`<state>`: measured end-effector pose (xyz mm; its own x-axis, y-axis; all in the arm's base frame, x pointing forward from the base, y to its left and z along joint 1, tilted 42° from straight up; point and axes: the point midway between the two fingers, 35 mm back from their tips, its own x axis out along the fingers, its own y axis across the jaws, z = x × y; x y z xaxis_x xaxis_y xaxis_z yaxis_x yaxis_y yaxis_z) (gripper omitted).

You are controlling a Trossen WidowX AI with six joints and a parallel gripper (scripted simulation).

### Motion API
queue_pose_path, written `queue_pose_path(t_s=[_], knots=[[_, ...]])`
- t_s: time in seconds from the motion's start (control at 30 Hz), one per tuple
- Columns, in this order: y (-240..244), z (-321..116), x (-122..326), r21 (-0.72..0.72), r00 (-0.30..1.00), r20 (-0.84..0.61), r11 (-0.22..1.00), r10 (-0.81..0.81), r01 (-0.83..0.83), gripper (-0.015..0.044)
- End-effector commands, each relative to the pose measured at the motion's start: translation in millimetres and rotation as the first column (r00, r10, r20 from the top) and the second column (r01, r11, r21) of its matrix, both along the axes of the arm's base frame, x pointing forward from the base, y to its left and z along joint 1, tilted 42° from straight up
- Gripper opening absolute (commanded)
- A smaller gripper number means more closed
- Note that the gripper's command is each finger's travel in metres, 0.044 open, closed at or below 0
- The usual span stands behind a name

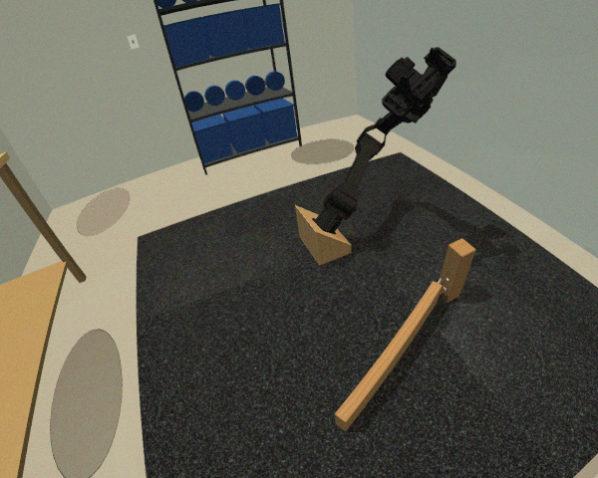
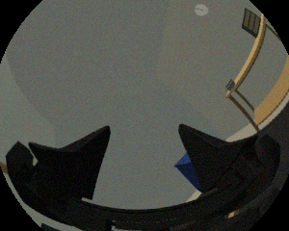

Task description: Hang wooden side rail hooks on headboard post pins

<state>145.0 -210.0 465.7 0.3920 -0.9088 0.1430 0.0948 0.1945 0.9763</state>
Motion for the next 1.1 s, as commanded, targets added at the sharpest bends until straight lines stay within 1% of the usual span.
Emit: queue_pose_path(t_s=[0.0, 0.03, 0.13, 0.23, 0.37, 0.5, 0.67, 0.83, 0.97, 1.07], knots=[[0, -1, 2, 0.005, 1.000, 0.002, 1.000, 0.009, -0.009, 0.0426], [0, -6, 8, 0.022, 0.999, 0.008, 0.999, 0.034, -0.034, 0.0440], [2, -32, 38, 0.124, 0.984, 0.050, 0.976, 0.172, -0.177, 0.0440], [9, -62, 67, 0.243, 0.949, 0.110, 0.917, 0.296, -0.315, 0.0440], [26, -101, 100, 0.401, 0.885, 0.196, 0.790, 0.421, -0.465, 0.0440], [47, -138, 124, 0.541, 0.821, 0.287, 0.624, 0.493, -0.563, 0.0440], [80, -183, 144, 0.695, 0.758, 0.412, 0.364, 0.506, -0.620, 0.0440], [123, -231, 152, 0.808, 0.737, 0.536, 0.004, 0.411, -0.589, 0.0440], [159, -262, 150, 0.817, 0.769, 0.571, -0.287, 0.288, -0.500, 0.0440], [188, -285, 143, 0.763, 0.825, 0.540, -0.513, 0.169, -0.394, 0.0440]])
